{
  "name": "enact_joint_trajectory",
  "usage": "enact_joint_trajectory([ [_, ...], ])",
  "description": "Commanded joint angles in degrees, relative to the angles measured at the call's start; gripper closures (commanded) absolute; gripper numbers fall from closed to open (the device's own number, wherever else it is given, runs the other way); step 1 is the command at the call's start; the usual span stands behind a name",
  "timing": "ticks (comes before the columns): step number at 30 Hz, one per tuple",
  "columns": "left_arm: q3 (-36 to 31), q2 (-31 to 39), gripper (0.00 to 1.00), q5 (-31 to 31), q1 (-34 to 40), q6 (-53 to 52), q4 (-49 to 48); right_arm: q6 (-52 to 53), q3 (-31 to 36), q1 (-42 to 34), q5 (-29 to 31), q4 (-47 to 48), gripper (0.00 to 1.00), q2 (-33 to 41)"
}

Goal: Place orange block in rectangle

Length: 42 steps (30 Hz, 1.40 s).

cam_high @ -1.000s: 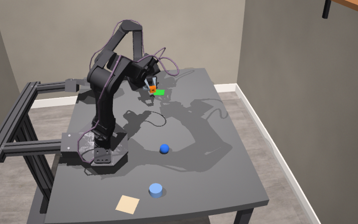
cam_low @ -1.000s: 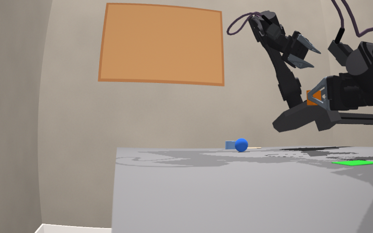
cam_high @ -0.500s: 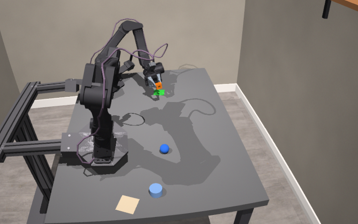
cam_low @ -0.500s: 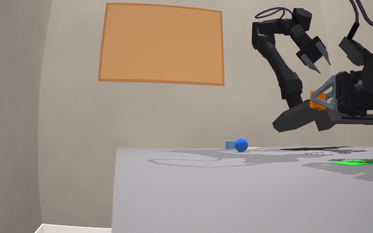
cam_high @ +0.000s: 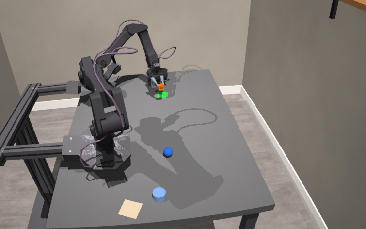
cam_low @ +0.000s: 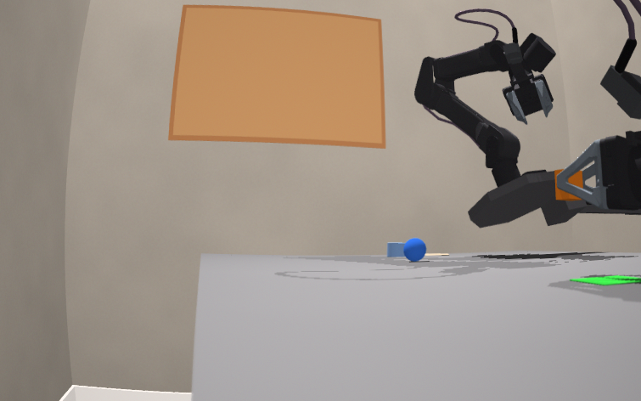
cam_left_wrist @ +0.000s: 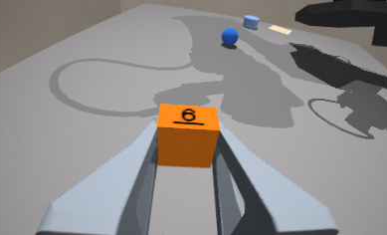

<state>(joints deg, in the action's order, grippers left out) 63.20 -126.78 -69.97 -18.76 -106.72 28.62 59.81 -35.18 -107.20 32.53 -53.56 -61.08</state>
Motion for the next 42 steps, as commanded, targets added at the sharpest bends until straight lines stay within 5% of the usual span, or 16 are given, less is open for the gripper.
enact_joint_trajectory([
  [1,4.1,-1.7,0.73,0.0,-0.9,-5.3,11.6,4.6,1.5,-5.3,11.8,-7.8,0.54,4.2],
  [9,8.9,-4.4,0.73,2.9,-1.2,-9.5,17.5,9.8,2.9,-17.0,21.0,-15.2,0.54,10.4],
  [16,6.2,4.4,0.73,21.1,1.9,1.2,10.0,14.6,3.6,-25.2,25.7,-20.3,0.54,13.0],
  [28,2.4,16.4,0.73,47.7,11.7,10.3,8.4,18.4,3.7,-27.8,26.5,-22.9,0.54,13.2],
  [36,4.2,19.4,0.73,69.2,22.0,16.2,10.9,14.0,3.4,-26.2,21.6,-12.8,0.54,8.5],
  [42,5.5,18.0,0.73,78.1,26.4,19.0,12.8,6.6,3.0,-23.1,17.5,-0.3,0.54,4.3],
])
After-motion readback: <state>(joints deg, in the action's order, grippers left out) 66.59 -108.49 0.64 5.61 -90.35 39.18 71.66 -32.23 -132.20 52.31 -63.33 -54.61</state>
